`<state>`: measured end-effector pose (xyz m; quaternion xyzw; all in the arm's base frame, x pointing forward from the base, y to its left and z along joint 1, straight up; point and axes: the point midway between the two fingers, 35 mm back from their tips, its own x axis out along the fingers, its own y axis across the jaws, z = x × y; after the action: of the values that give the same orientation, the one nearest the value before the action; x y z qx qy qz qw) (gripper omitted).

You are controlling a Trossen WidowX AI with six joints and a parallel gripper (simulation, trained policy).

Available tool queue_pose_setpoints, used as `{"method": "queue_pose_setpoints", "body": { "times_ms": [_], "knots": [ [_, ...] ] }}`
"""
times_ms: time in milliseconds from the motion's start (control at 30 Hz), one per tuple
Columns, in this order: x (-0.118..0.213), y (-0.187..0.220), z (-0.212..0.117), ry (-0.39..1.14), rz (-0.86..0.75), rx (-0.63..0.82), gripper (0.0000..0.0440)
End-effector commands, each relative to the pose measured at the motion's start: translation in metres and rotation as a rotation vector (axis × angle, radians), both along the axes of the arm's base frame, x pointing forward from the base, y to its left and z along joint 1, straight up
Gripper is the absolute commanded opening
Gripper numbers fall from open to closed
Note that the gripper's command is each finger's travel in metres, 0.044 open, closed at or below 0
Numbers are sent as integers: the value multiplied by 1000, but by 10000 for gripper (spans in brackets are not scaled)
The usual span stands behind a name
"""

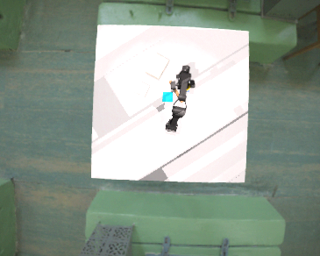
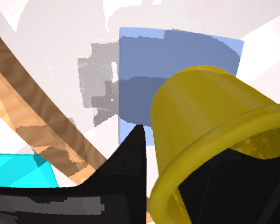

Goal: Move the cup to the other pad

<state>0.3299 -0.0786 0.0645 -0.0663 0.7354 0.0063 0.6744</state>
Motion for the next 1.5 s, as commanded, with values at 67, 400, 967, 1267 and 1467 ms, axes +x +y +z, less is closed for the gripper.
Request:
{"method": "queue_pose_setpoints", "body": {
  "times_ms": [67,400,967,1267,1467],
  "knots": [
    [-5,0,5,13,54,12,11],
    [-14,9,33,0,111,34,18],
    [-17,55,59,-55,216,43,15],
    [-20,85,62,-87,259,41,5],
    [-26,103,61,-104,280,41,0]
  ]
}}
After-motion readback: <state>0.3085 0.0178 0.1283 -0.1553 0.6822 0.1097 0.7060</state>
